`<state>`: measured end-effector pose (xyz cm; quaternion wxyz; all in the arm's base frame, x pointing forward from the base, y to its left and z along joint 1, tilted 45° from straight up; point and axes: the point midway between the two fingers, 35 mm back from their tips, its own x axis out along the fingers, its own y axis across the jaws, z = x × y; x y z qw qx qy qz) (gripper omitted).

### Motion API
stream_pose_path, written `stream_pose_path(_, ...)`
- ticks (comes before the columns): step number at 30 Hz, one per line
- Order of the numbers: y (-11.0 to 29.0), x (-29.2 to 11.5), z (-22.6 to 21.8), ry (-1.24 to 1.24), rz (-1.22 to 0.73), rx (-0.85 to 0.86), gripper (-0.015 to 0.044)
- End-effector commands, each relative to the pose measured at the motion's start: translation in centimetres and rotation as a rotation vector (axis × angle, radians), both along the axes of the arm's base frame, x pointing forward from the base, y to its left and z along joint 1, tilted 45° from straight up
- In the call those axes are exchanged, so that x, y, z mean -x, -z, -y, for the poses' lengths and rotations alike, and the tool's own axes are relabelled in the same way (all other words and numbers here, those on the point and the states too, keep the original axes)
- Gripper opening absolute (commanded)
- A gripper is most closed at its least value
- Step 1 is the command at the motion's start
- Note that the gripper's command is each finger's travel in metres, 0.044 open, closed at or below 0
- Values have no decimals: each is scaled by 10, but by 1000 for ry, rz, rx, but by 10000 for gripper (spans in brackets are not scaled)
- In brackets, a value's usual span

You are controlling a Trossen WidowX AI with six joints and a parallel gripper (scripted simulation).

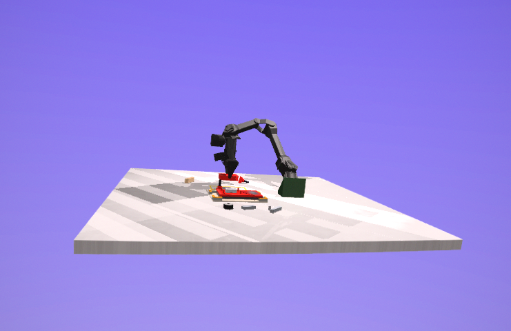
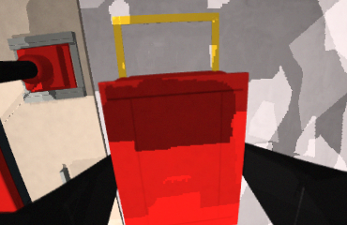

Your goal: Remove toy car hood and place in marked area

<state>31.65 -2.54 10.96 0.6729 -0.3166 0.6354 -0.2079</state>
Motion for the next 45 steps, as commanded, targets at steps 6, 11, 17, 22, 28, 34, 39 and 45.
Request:
stream_pose_path(6,4,1,5,-3,-4,7,0)
stream_pose_path(11,6,1,7,-3,-4,7,0)
stream_pose_path(17,8,1,9,-3,-4,8,0)
stream_pose_path(22,10,1,11,-3,-4,8,0)
stream_pose_path(28,12,1,14,-3,-4,9,0)
stream_pose_path(34,15,1,16,-3,-4,9,0)
stream_pose_path(39,16,1,18,-3,-4,10,0)
stream_pose_path(45,19,1,20,-3,-4,11,0)
